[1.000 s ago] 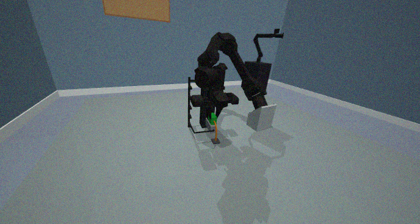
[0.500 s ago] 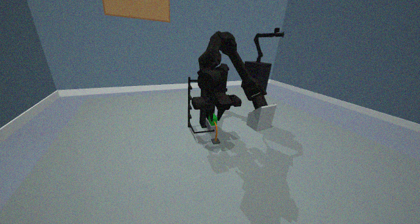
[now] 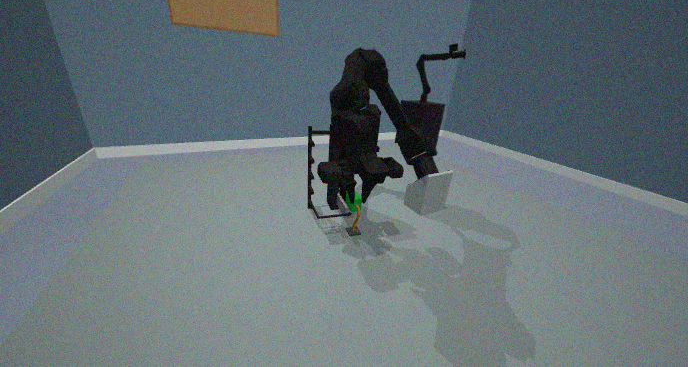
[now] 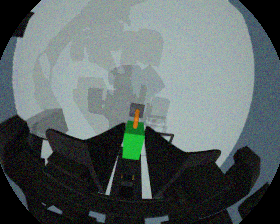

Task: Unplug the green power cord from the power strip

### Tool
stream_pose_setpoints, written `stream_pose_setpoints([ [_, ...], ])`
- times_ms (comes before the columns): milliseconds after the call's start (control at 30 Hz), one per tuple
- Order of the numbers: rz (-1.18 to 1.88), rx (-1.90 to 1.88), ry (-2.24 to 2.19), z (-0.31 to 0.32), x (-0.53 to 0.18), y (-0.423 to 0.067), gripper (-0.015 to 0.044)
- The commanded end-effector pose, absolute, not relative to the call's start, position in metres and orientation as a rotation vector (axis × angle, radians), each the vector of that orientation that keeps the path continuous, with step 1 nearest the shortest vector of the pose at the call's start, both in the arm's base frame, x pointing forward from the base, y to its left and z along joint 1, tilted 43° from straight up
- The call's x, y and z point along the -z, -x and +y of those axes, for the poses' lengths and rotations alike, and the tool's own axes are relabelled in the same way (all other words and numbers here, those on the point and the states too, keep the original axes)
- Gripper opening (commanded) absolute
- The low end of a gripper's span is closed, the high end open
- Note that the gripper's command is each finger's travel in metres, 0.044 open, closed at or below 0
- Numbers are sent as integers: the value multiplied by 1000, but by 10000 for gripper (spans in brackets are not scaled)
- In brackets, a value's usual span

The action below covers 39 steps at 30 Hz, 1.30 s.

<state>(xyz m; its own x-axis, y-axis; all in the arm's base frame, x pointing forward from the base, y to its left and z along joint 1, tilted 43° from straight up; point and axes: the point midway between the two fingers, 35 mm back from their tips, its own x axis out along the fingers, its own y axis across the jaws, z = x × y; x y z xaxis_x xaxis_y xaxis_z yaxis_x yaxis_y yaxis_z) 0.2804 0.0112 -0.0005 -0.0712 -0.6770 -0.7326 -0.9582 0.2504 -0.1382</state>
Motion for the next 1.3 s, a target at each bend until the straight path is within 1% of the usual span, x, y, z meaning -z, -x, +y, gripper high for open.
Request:
stream_pose_setpoints([
  [0, 1814, -506, 1491, 7, -2, -281, 105],
  [300, 1814, -506, 1491, 7, -2, -281, 341],
  [433, 1812, -507, 1490, 23, 7, -288, 440],
  [600, 1811, -507, 1489, 58, 29, -298, 440],
  [1267, 1811, -507, 1489, 58, 29, -298, 440],
])
